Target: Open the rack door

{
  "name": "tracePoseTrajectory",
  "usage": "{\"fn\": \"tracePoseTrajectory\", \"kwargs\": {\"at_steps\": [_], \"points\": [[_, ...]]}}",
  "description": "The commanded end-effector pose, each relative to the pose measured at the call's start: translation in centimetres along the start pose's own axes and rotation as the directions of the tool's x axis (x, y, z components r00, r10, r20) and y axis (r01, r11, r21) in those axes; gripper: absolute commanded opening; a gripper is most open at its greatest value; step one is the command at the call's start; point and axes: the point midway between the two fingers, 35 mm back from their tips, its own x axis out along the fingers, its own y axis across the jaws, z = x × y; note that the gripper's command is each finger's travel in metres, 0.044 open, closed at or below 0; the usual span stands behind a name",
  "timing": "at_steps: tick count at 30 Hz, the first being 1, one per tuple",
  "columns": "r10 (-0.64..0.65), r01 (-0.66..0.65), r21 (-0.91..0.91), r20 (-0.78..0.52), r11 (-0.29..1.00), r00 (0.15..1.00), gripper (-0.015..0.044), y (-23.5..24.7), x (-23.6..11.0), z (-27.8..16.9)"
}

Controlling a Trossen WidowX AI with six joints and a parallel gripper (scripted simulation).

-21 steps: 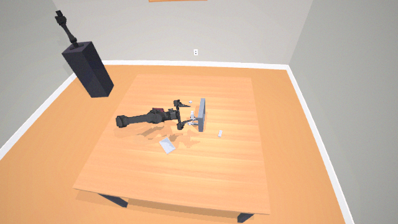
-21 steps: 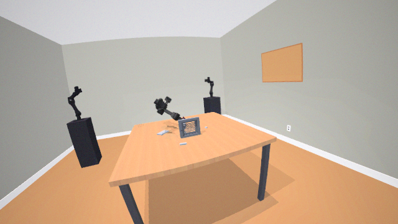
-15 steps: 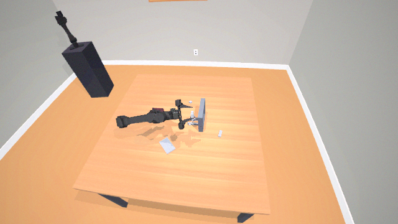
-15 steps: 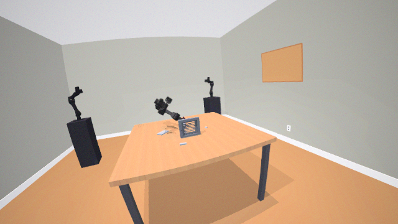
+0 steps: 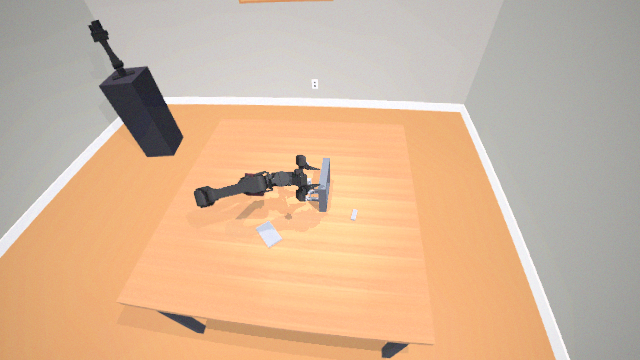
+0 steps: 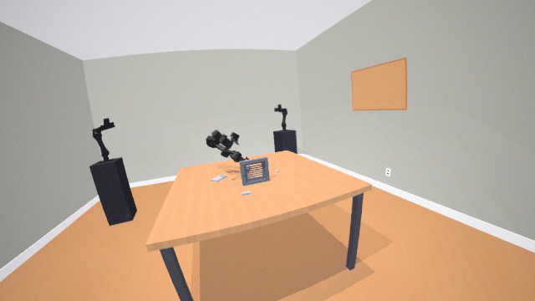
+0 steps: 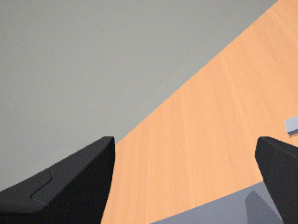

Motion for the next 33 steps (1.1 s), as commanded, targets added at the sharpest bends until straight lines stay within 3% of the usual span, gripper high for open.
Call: {"fn": "tracePoseTrajectory", "kwargs": {"at_steps": [1,18,33], "points": [[-0.052,0.053,0.007,-0.106,0.999,0.993,0.0299,0.1,1.0,-1.4],[-0.321,0.292,-0.137,-0.472,0.947,0.821,0.0299,0.1,2.7,-7.8],[-0.598,0.422,-0.423,-0.567,0.802,0.567,0.0299,-0.1,1.9,-10.9]]}}
